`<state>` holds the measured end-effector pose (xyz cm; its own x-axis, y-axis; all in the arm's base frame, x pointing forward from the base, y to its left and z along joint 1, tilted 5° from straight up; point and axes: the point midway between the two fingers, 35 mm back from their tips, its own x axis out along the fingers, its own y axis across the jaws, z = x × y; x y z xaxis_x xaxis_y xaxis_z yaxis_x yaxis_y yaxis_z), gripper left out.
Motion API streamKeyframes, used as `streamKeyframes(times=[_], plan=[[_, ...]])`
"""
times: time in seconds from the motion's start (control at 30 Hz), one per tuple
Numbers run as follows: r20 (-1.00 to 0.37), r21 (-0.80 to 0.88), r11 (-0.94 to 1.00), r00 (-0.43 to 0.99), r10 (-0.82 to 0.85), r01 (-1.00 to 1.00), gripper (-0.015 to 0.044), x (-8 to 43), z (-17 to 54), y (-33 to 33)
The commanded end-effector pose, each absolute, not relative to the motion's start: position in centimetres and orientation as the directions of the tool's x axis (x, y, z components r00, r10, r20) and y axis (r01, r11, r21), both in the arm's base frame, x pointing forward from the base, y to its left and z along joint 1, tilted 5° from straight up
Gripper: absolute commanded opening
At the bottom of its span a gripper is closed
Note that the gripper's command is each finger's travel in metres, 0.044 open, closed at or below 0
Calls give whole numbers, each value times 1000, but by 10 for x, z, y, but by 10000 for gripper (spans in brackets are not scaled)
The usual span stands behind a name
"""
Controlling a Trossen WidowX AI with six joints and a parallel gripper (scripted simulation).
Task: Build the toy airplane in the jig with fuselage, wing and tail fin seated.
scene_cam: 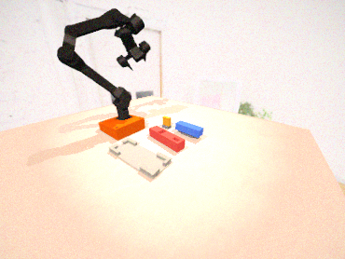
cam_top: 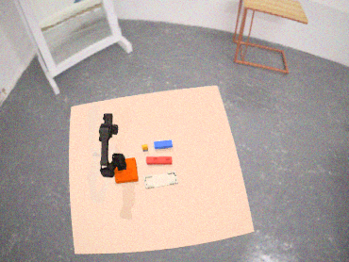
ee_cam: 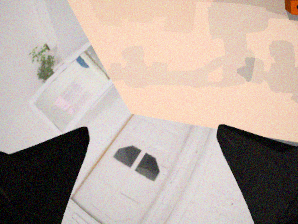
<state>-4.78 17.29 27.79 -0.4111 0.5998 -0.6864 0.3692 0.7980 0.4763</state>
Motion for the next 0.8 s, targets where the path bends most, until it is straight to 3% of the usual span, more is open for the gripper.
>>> streamKeyframes(times=[0.0, 0.4, 0.77], plan=[[-786, 507, 801, -212, 581, 319, 440, 17, 254, 206], [-927, 371, 901, 36, 373, 225, 440, 155, 196, 194], [-994, 108, 977, 42, 102, 183, 440, 255, 133, 102]])
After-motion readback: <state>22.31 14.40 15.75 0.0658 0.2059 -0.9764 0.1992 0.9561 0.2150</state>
